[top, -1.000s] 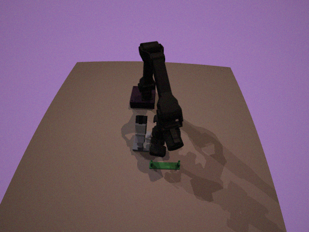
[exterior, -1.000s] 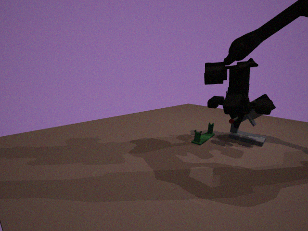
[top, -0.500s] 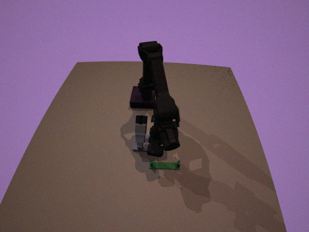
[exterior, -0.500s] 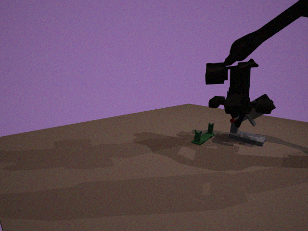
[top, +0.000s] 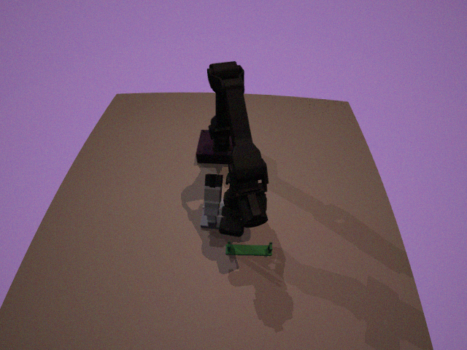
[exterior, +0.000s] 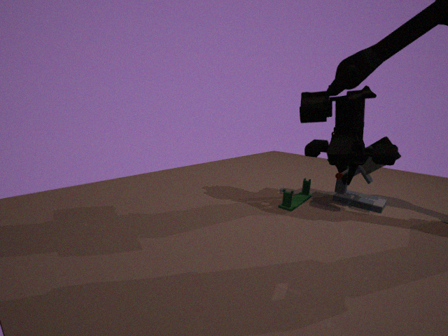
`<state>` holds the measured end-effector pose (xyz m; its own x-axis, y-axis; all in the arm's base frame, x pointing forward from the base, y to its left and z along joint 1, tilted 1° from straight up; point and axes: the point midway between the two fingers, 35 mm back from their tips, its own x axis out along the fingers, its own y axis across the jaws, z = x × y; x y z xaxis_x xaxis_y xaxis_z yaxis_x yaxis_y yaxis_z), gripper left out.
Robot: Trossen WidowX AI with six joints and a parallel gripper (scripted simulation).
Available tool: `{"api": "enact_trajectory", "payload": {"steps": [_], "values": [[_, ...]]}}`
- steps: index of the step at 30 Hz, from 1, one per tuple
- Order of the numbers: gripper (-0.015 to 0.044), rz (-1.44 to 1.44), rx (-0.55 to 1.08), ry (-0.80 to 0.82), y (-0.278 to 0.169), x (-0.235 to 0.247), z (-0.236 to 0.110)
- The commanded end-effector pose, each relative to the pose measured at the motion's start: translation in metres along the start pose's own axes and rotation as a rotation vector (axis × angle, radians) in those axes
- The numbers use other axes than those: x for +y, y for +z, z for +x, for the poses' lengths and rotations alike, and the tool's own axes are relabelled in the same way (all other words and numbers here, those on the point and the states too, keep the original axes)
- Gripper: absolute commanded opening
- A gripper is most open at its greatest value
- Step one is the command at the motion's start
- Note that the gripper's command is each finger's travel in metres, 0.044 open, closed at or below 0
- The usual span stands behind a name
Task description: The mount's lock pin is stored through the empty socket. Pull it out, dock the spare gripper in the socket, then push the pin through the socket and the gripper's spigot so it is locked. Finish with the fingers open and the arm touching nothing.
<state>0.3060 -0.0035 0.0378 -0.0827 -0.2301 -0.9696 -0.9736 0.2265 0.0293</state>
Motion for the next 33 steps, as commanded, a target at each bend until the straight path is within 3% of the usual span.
{"api": "enact_trajectory", "payload": {"steps": [1, 6, 33], "values": [[0.0079, 0.000, 0.000, 0.000, 0.000, 0.000, 0.000], [0.0200, 0.000, 0.000, 0.000, 0.000, 0.000, 0.000], [0.0200, -0.029, 0.021, 0.029, 0.023, 0.011, -0.050]]}}
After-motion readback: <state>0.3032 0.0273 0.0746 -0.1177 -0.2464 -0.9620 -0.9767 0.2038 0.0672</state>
